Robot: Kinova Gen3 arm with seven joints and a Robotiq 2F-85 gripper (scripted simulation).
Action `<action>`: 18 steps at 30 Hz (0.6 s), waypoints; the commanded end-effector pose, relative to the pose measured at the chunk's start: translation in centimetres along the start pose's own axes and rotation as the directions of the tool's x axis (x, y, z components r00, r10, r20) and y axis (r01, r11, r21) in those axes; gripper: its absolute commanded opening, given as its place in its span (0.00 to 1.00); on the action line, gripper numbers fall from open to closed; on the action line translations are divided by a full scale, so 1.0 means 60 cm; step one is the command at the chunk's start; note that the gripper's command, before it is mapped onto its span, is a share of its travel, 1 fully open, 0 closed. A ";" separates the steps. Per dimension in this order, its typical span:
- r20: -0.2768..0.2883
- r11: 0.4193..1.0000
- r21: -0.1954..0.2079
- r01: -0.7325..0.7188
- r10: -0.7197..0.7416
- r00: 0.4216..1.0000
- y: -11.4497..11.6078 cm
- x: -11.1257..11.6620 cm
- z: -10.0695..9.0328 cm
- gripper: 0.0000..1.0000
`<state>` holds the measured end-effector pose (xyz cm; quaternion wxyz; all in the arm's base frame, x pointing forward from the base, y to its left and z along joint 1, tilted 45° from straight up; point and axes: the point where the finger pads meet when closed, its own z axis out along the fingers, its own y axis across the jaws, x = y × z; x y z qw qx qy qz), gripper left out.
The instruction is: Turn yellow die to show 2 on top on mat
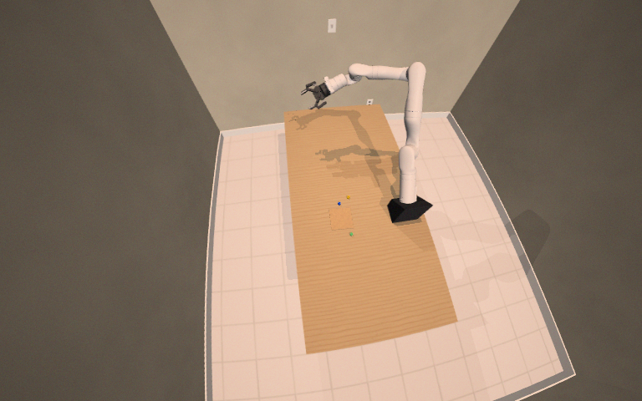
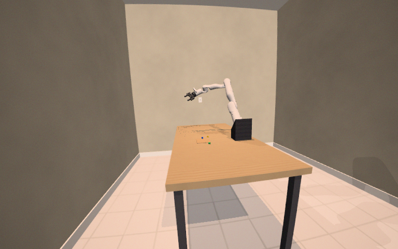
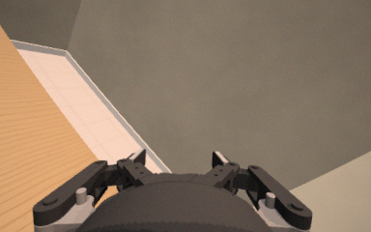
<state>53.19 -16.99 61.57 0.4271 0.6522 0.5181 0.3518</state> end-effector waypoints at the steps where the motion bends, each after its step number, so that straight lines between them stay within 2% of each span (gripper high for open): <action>1: 0.011 1.000 0.021 0.010 -0.010 1.000 -0.018 0.019 0.003 1.00; 10: 0.011 1.000 0.021 0.010 -0.010 1.000 -0.018 0.019 0.003 1.00; 11: 0.023 0.998 0.060 0.035 -0.036 0.999 -0.051 0.043 0.012 1.00; 18: 0.023 0.998 0.060 0.035 -0.036 0.999 -0.051 0.043 0.012 1.00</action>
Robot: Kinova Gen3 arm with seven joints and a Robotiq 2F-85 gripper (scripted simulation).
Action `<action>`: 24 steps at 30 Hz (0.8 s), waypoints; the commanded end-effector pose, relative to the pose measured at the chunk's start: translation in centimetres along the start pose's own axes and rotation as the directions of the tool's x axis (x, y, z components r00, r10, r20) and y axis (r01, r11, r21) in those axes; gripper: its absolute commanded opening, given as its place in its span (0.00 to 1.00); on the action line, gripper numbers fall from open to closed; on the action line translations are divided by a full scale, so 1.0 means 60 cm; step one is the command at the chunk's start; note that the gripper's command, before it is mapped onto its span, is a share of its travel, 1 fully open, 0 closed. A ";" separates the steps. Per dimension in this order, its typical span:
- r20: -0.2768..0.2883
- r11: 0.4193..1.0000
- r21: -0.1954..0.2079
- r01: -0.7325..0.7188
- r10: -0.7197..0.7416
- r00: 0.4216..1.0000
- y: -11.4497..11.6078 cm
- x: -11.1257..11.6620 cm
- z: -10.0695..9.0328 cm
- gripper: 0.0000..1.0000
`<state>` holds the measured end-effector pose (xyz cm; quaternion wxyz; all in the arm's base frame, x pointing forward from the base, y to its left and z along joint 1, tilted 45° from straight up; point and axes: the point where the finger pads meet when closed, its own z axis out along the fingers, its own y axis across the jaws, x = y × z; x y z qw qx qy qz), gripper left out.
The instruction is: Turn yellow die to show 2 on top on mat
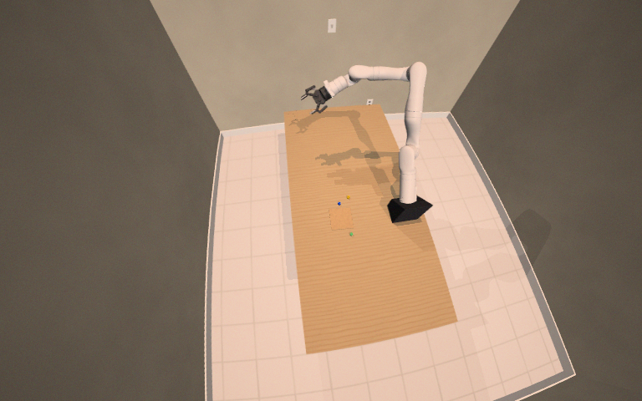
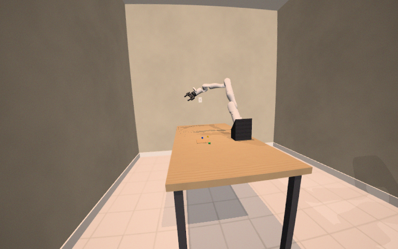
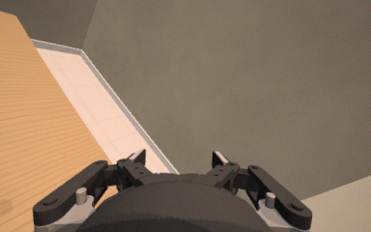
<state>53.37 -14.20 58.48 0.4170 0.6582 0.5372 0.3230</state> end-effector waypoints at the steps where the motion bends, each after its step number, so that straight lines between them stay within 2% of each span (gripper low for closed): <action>1: 0.009 1.000 -0.002 -0.001 0.001 1.000 0.000 -0.002 -0.002 1.00; 4: 0.009 1.000 -0.002 -0.001 0.001 1.000 0.000 -0.002 -0.002 1.00; 5: 0.024 0.999 0.039 0.024 -0.025 0.999 -0.034 0.021 0.009 1.00; 17: 0.024 0.999 0.039 0.024 -0.025 0.999 -0.034 0.021 0.009 1.00; 18: 0.039 0.996 0.080 0.049 -0.053 0.998 -0.070 0.042 0.020 1.00; 24: 0.039 0.996 0.080 0.049 -0.053 0.998 -0.070 0.042 0.020 1.00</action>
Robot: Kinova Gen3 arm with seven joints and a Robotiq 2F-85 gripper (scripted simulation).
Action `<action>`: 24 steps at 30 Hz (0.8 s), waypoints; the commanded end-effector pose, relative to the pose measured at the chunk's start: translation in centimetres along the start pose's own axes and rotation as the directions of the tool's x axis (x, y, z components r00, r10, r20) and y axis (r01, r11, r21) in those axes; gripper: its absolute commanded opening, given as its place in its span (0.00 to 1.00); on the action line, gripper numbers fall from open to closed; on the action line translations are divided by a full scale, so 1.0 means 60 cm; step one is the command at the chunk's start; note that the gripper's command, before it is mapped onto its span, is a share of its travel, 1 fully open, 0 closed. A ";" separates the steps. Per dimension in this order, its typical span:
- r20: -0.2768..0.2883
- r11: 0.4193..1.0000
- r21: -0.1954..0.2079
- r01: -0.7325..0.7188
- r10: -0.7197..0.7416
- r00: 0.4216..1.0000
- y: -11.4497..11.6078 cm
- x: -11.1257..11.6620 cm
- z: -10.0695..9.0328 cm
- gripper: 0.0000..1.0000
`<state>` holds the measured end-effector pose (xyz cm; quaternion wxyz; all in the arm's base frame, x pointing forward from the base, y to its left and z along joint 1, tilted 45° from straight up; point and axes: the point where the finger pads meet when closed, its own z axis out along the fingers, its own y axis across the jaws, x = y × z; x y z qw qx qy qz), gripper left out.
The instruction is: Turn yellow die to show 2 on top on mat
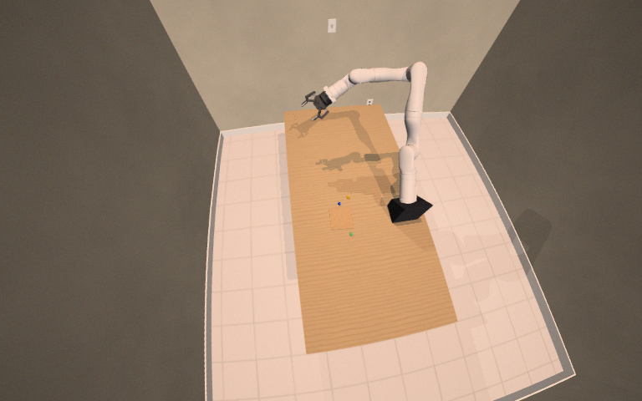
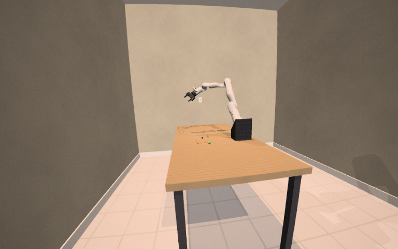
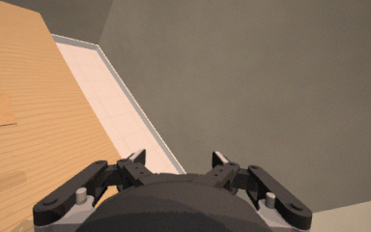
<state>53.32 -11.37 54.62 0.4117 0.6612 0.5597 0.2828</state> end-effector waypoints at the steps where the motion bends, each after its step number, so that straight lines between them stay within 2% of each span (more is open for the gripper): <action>1: 0.010 1.000 0.013 -0.005 0.005 1.000 -0.008 -0.005 0.003 1.00; 6: 0.010 1.000 0.013 -0.005 0.005 1.000 -0.008 -0.005 0.003 1.00; 7: 0.028 0.998 0.055 0.020 -0.022 0.999 -0.043 0.015 0.015 1.00; 18: 0.028 0.998 0.055 0.020 -0.022 0.999 -0.043 0.015 0.015 1.00; 19: 0.046 0.994 0.098 0.045 -0.050 0.998 -0.080 0.033 0.028 1.00; 24: 0.046 0.994 0.098 0.045 -0.050 0.998 -0.080 0.033 0.028 1.00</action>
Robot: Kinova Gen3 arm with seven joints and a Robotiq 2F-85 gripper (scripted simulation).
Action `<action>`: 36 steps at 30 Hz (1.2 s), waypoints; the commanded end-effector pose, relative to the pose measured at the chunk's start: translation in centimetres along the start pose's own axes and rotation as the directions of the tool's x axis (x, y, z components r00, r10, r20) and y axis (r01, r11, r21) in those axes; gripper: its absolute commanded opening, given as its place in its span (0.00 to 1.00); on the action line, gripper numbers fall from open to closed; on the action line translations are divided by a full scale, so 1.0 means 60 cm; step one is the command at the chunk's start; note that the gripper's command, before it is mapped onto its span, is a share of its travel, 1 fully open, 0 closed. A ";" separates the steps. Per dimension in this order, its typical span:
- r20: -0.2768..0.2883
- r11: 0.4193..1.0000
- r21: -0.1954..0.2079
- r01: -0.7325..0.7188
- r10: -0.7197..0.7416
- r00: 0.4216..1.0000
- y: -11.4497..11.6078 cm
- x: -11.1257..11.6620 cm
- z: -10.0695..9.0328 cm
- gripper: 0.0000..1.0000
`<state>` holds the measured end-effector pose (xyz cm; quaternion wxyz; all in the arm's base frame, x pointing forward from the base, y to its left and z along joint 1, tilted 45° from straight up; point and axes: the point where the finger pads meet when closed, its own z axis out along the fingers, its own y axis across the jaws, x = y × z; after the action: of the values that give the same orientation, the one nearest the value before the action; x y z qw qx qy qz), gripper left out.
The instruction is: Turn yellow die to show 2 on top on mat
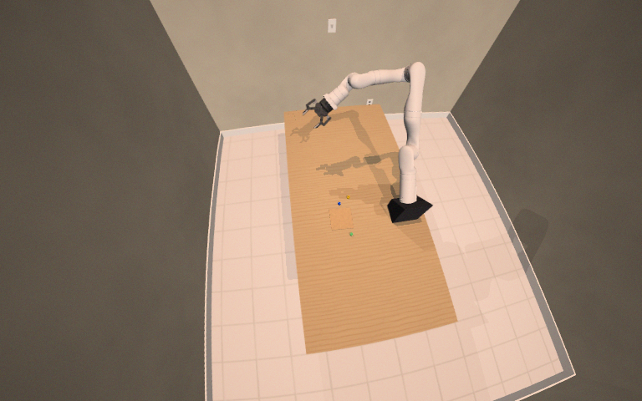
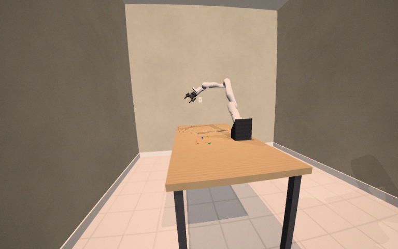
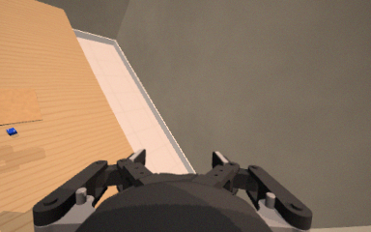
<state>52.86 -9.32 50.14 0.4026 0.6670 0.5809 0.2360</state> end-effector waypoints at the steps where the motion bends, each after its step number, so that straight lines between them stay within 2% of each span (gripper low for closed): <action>1: 0.010 1.000 0.016 -0.007 0.007 1.000 -0.010 -0.005 0.006 1.00; 7: 0.010 1.000 0.016 -0.007 0.007 1.000 -0.010 -0.005 0.006 1.00; 8: 0.030 0.998 0.059 0.018 -0.020 0.999 -0.046 0.012 0.020 1.00; 20: 0.030 0.998 0.059 0.018 -0.020 0.999 -0.046 0.012 0.020 1.00; 21: 0.050 0.994 0.102 0.043 -0.048 0.998 -0.082 0.027 0.034 1.00; 33: 0.050 0.994 0.102 0.043 -0.048 0.998 -0.082 0.027 0.034 1.00; 34: 0.070 0.987 0.146 0.066 -0.077 0.995 -0.119 0.038 0.047 1.00; 36: 0.070 0.987 0.146 0.066 -0.077 0.995 -0.119 0.038 0.047 1.00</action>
<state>51.55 -8.39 43.87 0.3911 0.6781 0.6001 0.1644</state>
